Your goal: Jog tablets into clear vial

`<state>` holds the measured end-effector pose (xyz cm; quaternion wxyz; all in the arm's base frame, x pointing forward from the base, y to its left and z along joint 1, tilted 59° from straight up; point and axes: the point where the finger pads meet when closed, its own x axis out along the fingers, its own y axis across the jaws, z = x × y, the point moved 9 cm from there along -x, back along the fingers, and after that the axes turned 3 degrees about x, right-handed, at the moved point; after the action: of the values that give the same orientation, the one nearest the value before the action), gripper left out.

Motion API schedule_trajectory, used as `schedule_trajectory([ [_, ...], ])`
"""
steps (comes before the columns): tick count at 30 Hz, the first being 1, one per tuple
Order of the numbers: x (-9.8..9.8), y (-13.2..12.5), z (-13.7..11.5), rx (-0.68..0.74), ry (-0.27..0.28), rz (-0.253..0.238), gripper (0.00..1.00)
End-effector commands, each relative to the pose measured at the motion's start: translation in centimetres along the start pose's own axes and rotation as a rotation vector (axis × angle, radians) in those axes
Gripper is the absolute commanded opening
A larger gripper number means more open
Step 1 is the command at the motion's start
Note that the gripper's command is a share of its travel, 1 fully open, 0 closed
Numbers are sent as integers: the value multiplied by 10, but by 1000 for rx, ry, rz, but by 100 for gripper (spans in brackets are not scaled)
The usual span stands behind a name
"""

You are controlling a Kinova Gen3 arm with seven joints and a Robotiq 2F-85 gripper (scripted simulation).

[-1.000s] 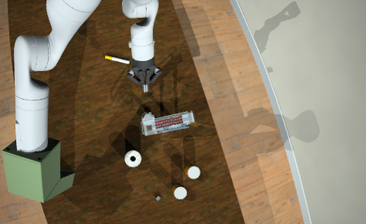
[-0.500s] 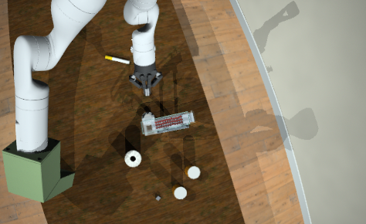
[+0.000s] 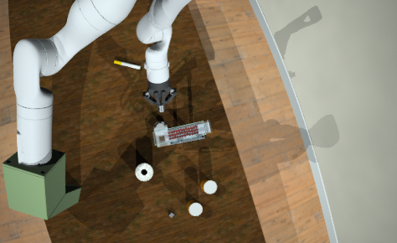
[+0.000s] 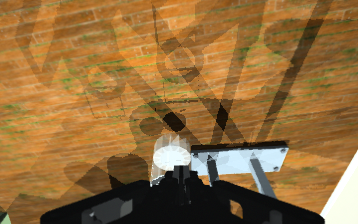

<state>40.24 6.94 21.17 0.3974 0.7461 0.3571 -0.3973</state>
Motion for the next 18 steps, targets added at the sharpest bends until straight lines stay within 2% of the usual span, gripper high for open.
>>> schedule_trajectory([
  [1, 20, -11, -17, -23, 15, -24, 0],
  [10, 59, -13, -33, -23, 15, -24, 0],
  [18, 69, -13, -37, -23, 15, -24, 0],
])
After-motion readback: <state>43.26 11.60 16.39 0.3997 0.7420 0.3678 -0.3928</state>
